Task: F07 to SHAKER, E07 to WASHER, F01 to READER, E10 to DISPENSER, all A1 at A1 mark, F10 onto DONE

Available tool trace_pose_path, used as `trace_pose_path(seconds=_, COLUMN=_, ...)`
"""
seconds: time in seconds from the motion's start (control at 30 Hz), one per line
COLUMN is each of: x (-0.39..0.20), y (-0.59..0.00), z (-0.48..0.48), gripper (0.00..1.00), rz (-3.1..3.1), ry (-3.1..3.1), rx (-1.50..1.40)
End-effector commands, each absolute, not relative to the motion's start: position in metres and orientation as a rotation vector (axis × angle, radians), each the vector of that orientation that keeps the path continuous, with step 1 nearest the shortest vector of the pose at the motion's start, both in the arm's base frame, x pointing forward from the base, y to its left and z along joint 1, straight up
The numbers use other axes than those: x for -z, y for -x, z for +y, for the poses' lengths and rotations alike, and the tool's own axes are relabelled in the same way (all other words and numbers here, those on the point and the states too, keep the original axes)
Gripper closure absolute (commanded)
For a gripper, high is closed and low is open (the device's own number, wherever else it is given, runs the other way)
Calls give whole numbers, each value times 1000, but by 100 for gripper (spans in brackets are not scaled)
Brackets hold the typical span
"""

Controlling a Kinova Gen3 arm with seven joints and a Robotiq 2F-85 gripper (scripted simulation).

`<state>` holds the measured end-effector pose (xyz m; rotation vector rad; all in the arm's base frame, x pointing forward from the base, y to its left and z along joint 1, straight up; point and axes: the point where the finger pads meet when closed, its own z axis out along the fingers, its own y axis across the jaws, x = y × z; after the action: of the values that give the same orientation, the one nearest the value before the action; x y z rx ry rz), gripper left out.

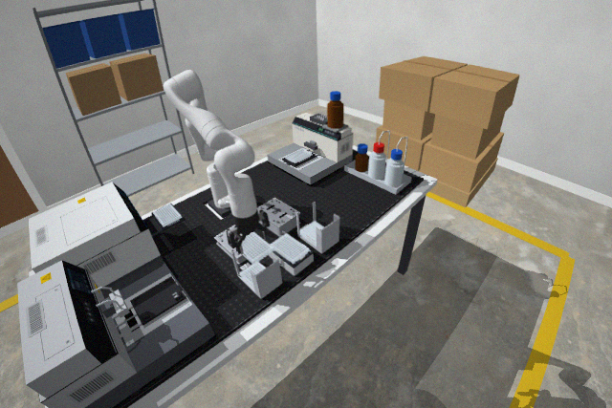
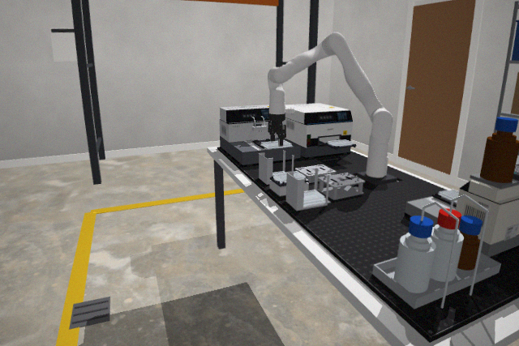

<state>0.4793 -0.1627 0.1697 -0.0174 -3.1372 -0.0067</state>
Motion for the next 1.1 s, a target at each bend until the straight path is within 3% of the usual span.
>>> trace_pose_path(seconds=0.0, x=-175, y=-480, z=-163, gripper=6, rz=-3139, ry=17, rx=5)
trace_pose_path(seconds=1.07, x=-206, y=-480, z=-163, gripper=6, rz=-3139, ry=17, rx=5)
